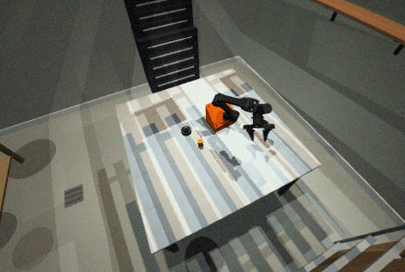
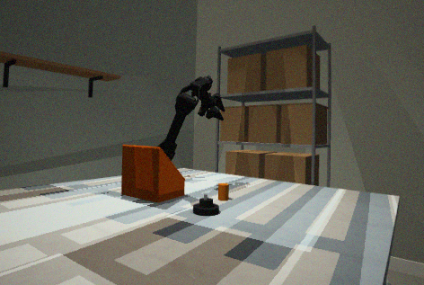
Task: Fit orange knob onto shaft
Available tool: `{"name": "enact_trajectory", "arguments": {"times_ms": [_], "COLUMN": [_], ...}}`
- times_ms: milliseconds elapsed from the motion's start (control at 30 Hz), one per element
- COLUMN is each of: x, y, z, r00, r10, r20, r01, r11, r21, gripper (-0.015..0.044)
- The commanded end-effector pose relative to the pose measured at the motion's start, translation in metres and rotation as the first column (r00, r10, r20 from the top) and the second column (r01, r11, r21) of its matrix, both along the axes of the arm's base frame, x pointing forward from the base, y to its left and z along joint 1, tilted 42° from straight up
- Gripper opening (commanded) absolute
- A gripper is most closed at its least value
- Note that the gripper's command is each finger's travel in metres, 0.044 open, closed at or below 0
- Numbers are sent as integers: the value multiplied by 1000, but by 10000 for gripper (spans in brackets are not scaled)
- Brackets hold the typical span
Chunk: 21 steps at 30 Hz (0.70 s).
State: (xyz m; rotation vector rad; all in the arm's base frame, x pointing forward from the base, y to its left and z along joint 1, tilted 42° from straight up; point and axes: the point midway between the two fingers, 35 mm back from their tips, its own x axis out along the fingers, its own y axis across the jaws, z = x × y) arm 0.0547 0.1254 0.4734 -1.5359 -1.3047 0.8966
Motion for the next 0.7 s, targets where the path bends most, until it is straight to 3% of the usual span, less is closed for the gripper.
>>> {"name": "enact_trajectory", "arguments": {"times_ms": [0,333,667], "x": [0,-28,6], "y": [0,55,106], "z": [0,-39,-92], "r00": [1000,990,936], "r10": [0,-140,-342], "r20": [0,3,-78], "r01": [0,137,283], "r11": [1000,969,867], "r21": [0,-204,-409], "gripper": [426,440,440]}}
